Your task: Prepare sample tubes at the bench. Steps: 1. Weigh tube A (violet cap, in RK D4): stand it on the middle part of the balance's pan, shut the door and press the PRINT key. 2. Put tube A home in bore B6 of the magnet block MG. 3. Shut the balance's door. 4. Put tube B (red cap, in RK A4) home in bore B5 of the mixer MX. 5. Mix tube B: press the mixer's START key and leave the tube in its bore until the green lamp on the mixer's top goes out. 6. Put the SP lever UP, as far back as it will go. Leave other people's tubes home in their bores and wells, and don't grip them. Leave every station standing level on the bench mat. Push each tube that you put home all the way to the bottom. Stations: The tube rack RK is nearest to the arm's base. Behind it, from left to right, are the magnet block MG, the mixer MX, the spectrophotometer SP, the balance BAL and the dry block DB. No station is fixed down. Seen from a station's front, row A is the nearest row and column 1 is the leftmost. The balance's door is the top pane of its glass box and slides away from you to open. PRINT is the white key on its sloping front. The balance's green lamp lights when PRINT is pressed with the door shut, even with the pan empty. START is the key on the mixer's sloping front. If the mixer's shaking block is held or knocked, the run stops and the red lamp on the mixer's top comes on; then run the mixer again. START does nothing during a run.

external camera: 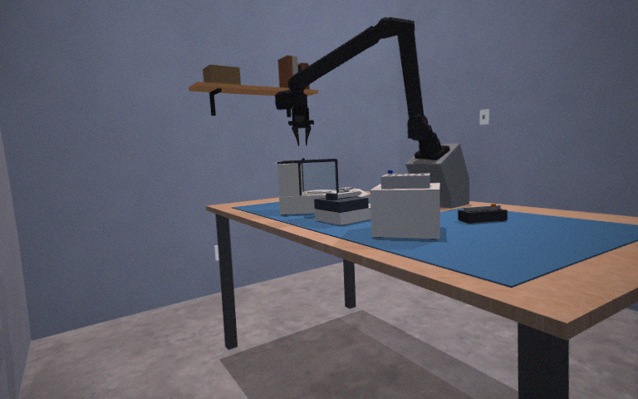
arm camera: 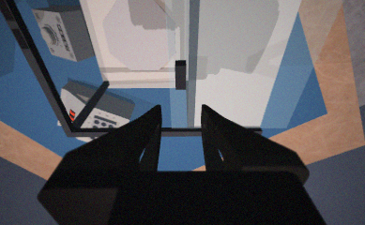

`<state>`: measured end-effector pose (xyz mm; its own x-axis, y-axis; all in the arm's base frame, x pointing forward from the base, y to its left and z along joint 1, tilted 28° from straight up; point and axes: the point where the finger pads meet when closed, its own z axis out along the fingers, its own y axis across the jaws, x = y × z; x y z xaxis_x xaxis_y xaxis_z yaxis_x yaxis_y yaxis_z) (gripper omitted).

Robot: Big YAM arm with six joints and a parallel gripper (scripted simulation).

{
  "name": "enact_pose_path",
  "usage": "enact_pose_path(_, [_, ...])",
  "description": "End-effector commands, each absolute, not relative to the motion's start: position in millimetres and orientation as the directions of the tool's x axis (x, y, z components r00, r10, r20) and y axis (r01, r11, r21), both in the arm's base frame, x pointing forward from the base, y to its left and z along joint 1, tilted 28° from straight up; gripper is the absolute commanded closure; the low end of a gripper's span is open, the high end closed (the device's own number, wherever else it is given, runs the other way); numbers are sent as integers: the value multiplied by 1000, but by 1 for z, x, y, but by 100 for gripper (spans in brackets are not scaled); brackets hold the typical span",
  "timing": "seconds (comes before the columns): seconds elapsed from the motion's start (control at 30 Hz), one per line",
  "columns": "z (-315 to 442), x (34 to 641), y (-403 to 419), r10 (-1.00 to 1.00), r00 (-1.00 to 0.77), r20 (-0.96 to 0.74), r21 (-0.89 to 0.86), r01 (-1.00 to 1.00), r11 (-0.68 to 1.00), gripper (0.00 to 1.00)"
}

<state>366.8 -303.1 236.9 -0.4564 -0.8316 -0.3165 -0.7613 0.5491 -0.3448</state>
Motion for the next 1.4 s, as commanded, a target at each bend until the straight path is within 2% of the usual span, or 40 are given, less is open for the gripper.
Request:
enact_pose_path(0.0, [266, 371, -315, -847, -441, -298, -395, -750, 530, 70])
enact_pose_path(0.97, [266, 371, -315, -847, -441, -298, -395, -750, 530, 70])
enact_pose_path(1.0, [251, 376, -293, -825, -467, -317, -377, -737, 562, 64])
enact_pose_path(1.37, [239, 400, -248, -692, -598, -404, -337, -606, 721, 64])
